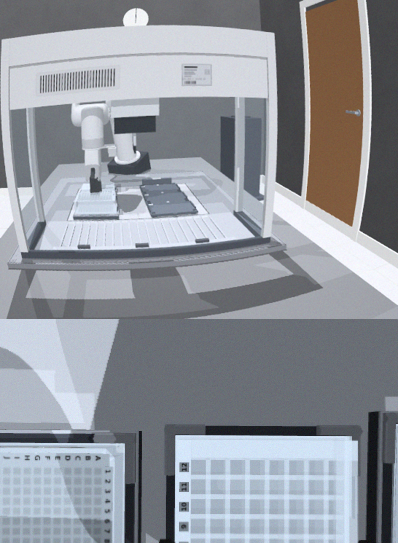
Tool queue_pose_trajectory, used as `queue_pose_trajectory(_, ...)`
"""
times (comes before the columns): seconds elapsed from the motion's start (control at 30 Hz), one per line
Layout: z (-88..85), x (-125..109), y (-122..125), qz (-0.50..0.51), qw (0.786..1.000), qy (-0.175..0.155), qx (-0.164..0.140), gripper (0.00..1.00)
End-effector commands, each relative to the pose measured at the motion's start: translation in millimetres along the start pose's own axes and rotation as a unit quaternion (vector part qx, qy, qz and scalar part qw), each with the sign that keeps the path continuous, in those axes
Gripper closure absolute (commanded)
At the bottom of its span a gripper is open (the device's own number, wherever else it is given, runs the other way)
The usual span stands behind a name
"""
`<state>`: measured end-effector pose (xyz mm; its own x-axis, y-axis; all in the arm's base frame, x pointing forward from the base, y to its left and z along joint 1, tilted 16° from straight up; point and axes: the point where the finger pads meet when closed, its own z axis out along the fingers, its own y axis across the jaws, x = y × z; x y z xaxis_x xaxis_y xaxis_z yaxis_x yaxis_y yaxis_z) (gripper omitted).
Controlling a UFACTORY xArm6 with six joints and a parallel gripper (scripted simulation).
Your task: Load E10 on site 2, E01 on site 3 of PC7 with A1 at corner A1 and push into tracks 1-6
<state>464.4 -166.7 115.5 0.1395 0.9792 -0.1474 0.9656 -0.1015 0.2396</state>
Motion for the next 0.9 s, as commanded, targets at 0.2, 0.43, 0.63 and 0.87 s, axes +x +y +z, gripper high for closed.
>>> queue_pose_trajectory(0.2,-1.6,-0.3,1.3,0.000,1.000,0.000,-0.002,1.00)
queue_pose_trajectory(0.43,-1.7,-0.3,1.3,0.000,1.000,0.000,-0.002,1.00)
queue_pose_trajectory(0.63,-1.7,-0.3,1.3,0.000,1.000,0.000,-0.002,1.00)
queue_pose_trajectory(0.87,-1.6,-0.3,1.3,0.000,1.000,0.000,-0.002,1.00)
